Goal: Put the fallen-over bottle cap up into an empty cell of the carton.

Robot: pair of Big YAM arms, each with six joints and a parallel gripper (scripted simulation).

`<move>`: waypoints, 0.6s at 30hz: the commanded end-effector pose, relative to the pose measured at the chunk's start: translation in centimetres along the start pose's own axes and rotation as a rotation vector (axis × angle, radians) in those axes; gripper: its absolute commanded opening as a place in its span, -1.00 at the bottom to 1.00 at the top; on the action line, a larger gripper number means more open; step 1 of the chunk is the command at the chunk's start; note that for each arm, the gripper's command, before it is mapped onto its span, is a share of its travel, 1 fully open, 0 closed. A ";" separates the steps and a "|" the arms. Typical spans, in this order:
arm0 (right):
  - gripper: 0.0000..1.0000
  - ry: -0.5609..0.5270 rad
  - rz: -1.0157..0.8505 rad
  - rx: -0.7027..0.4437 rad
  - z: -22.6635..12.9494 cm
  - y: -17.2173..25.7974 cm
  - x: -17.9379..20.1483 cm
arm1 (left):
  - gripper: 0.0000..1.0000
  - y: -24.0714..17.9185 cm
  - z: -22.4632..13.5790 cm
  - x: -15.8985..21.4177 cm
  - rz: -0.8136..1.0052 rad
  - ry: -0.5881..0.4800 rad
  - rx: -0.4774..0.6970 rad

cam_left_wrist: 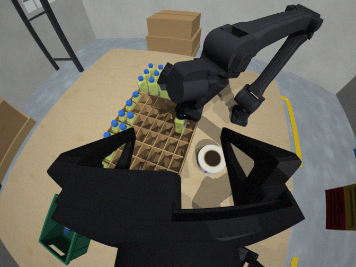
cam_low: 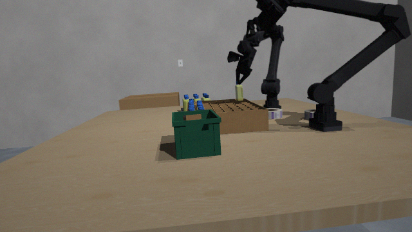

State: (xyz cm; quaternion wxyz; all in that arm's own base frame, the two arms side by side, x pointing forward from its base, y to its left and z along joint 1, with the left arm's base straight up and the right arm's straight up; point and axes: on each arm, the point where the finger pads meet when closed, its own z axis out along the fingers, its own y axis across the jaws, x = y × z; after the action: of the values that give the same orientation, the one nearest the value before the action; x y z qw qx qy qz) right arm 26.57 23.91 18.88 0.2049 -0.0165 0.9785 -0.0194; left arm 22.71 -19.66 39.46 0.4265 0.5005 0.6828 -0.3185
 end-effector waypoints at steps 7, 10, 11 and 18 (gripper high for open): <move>-0.60 -0.046 0.048 -0.034 -0.9 1.3 -1.9 | 1.00 0.2 -0.4 -1.2 0.024 -0.020 -0.010; -0.60 -0.052 0.051 -0.040 -1.2 1.2 -2.0 | 1.00 0.2 -0.4 -1.2 0.024 -0.020 -0.010; -0.60 -0.053 0.052 -0.041 -1.2 1.2 -2.0 | 1.00 0.2 -0.4 -1.2 0.024 -0.020 -0.010; -0.60 -0.059 0.065 -0.050 -2.1 2.1 -3.9 | 1.00 0.2 -0.4 -1.2 0.024 -0.020 -0.010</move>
State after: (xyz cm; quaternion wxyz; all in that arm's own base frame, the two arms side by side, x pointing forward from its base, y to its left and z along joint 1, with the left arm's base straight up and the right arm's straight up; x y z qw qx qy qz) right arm 26.80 24.21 18.82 0.2091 -0.0103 0.9777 -0.0151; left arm 22.71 -19.66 39.46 0.4265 0.5005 0.6828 -0.3185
